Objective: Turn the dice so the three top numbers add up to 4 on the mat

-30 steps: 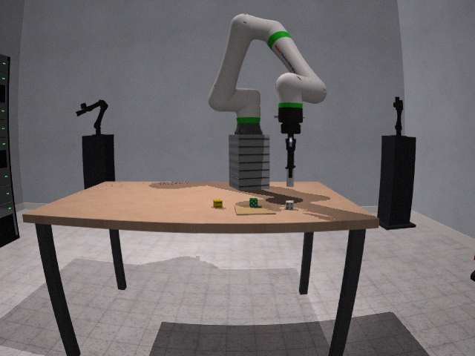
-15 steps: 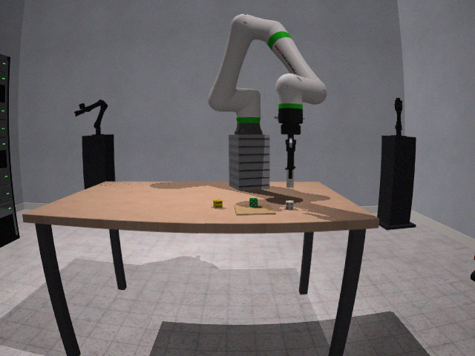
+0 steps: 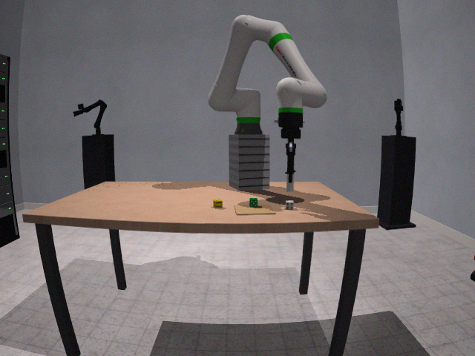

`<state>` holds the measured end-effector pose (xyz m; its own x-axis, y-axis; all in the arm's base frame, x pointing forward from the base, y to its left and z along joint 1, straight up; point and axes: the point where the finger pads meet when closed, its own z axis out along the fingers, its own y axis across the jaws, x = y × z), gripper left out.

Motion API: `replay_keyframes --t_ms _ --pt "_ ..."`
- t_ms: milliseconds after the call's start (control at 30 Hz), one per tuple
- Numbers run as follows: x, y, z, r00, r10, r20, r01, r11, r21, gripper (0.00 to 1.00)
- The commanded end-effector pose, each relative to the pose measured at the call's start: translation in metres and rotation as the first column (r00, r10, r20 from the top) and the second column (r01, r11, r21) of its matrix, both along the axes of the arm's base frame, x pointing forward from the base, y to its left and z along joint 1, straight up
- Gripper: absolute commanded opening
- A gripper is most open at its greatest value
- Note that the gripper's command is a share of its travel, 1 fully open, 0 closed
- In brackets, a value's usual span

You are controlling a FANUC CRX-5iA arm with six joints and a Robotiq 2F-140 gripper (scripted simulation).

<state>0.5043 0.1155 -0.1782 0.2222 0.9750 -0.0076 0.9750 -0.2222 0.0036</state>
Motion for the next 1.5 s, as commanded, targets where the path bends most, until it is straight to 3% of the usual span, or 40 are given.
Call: replay_keyframes --t_ms 0,733,1467 --pt "0.000 0.000 -0.005 1.000 0.000 0.000 0.000 1.000 0.000 0.28" --pt "0.000 0.000 -0.031 1.000 0.000 0.000 0.000 1.000 0.000 0.28" --pt "0.000 0.000 -0.034 1.000 0.000 0.000 0.000 1.000 0.000 0.28"
